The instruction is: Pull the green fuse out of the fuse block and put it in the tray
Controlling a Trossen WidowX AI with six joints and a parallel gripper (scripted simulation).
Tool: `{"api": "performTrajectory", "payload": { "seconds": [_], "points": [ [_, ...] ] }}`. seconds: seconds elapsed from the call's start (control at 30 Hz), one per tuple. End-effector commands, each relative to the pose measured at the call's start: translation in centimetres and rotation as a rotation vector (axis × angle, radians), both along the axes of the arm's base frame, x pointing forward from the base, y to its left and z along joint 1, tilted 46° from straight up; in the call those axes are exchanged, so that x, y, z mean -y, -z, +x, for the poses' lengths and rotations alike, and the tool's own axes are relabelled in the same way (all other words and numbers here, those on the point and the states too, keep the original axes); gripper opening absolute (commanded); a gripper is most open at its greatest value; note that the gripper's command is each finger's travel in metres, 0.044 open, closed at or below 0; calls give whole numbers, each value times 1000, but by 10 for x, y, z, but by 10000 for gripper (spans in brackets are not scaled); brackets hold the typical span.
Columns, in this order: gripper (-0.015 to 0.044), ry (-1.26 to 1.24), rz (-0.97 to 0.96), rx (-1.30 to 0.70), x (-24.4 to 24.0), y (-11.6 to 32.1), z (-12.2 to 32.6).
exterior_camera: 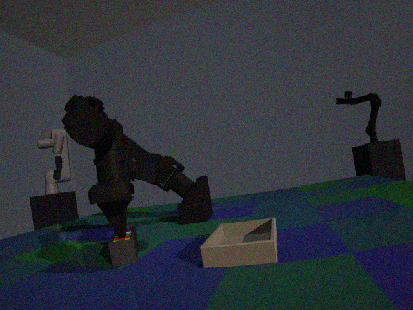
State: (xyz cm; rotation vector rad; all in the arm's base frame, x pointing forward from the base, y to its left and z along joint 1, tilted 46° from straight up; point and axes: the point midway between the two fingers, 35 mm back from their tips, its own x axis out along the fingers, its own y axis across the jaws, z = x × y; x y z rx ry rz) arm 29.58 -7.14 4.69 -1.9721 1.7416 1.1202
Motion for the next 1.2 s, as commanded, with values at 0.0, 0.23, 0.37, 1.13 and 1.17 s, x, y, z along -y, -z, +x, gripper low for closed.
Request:
{"api": "performTrajectory", "payload": {
  "seconds": [0.0, 0.23, 0.37, 1.13, 1.17],
  "points": [
    [0, 0, 0, 0, -1, -1, 0],
    [0, 0, 0, 0, -3, -3, 0],
    [0, -1, 0, -1, -4, -4, 1],
    [0, -2, 0, -2, -13, -12, 1],
    [0, -2, 0, -2, -13, -12, 1]
  ]
}}
